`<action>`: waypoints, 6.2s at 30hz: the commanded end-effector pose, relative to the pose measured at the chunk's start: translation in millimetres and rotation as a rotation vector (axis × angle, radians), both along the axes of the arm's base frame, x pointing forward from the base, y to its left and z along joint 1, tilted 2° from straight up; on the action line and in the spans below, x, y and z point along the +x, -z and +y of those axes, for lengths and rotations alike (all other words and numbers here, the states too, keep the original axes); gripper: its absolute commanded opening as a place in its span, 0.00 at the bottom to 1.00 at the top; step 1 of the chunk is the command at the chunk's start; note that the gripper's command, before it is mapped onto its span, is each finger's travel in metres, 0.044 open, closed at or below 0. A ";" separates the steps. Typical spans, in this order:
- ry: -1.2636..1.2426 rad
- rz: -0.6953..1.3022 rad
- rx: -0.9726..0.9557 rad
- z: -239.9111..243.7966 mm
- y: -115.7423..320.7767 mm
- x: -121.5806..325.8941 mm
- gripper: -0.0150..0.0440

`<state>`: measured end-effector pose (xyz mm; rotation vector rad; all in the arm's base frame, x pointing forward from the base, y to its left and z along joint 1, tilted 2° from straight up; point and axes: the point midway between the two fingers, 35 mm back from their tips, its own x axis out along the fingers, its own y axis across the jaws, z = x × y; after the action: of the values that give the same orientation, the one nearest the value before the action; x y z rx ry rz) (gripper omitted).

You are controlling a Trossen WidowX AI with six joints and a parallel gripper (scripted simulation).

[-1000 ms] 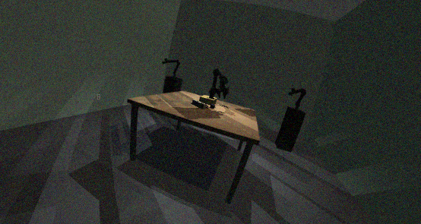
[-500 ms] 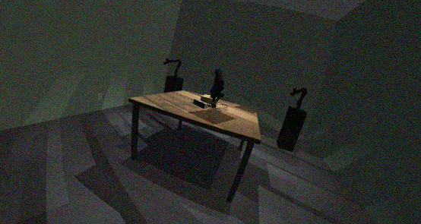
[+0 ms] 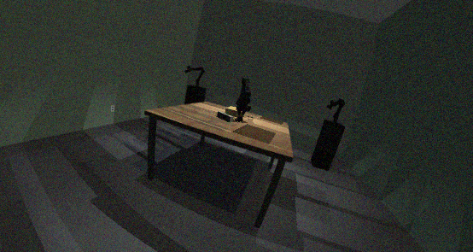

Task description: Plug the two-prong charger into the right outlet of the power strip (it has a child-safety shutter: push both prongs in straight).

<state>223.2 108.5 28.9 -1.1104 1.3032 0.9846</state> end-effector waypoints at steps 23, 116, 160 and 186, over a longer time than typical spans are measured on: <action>-0.005 0.005 -0.008 -1.5 40.5 1.9 1.00; 0.923 -0.004 0.056 -59.4 19.8 10.2 0.25; 1.725 -0.001 0.095 -108.7 39.5 12.0 0.25; 1.775 -0.004 0.098 -126.6 37.9 42.4 0.25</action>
<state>261.7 -16.7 -9.1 0.3409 1.5456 -0.3199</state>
